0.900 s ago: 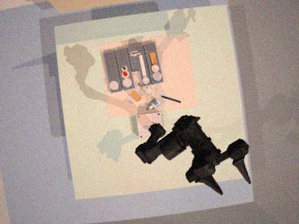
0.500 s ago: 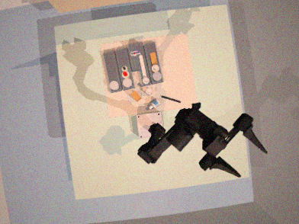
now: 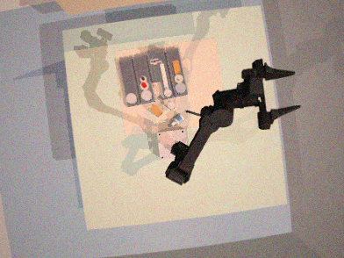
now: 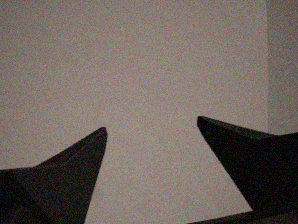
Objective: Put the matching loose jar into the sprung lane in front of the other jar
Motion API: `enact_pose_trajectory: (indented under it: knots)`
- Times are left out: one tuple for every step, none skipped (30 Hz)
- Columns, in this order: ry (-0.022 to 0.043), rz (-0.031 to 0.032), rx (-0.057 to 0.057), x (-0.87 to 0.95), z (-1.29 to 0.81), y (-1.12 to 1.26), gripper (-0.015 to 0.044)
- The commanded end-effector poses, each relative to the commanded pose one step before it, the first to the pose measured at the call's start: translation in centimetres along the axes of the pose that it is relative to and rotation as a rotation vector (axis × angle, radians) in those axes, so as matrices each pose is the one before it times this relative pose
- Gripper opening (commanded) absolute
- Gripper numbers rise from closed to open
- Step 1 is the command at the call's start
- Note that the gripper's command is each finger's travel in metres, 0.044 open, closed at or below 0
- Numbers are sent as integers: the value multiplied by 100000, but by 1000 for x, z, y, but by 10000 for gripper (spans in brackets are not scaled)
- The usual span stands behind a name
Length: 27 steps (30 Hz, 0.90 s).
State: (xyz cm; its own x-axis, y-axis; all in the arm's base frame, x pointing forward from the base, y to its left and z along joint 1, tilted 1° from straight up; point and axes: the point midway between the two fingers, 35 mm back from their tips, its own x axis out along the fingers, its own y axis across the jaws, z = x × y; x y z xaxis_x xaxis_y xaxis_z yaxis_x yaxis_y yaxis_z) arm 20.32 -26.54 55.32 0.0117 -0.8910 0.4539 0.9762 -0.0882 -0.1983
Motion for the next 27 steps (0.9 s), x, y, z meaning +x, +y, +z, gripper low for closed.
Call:
enact_pose_trajectory:
  knots:
    - [2928, 20707, -4666, -1669, -1636, 5779, 440]
    - [1013, 5635, -1290, -301, -441, 1621, 440]
    - [1086, 5652, -1265, -288, -449, 1631, 440]
    - [1300, 5553, -1169, -201, -521, 1608, 440]
    - [1412, 5584, -1140, -186, -538, 1620, 440]
    - [1522, 5585, -1108, -170, -554, 1623, 440]
    - [1636, 5581, -1078, -152, -571, 1624, 440]
    - [1752, 5571, -1049, -134, -589, 1624, 440]
    - [1872, 5555, -1021, -116, -607, 1622, 440]
    - [1994, 5533, -994, -97, -627, 1618, 440]
    - [2120, 5505, -969, -78, -646, 1612, 440]
    - [2248, 5470, -943, -58, -667, 1604, 440]
    - [2380, 5430, -919, -38, -688, 1594, 440]
    - [2511, 5378, -893, -18, -709, 1580, 440]
    - [2650, 5330, -869, 2, -731, 1568, 440]
    - [2789, 5269, -843, 22, -754, 1552, 440]
    - [2929, 5201, -817, 42, -776, 1534, 440]
    - [3071, 5127, -789, 62, -798, 1514, 440]
    - [3214, 5045, -759, 81, -821, 1492, 440]
    - [3358, 4956, -728, 101, -843, 1468, 440]
    - [3503, 4861, -695, 120, -866, 1441, 440]
    - [3648, 4758, -659, 138, -888, 1413, 440]
    - [3793, 4648, -620, 156, -909, 1383, 440]
    - [3629, 4596, -464, 114, -859, 1387, 440]
    - [3926, 4451, -473, 158, -917, 1341, 440]
    - [4076, 4317, -429, 175, -941, 1305, 440]
    - [4224, 4176, -381, 192, -963, 1268, 440]
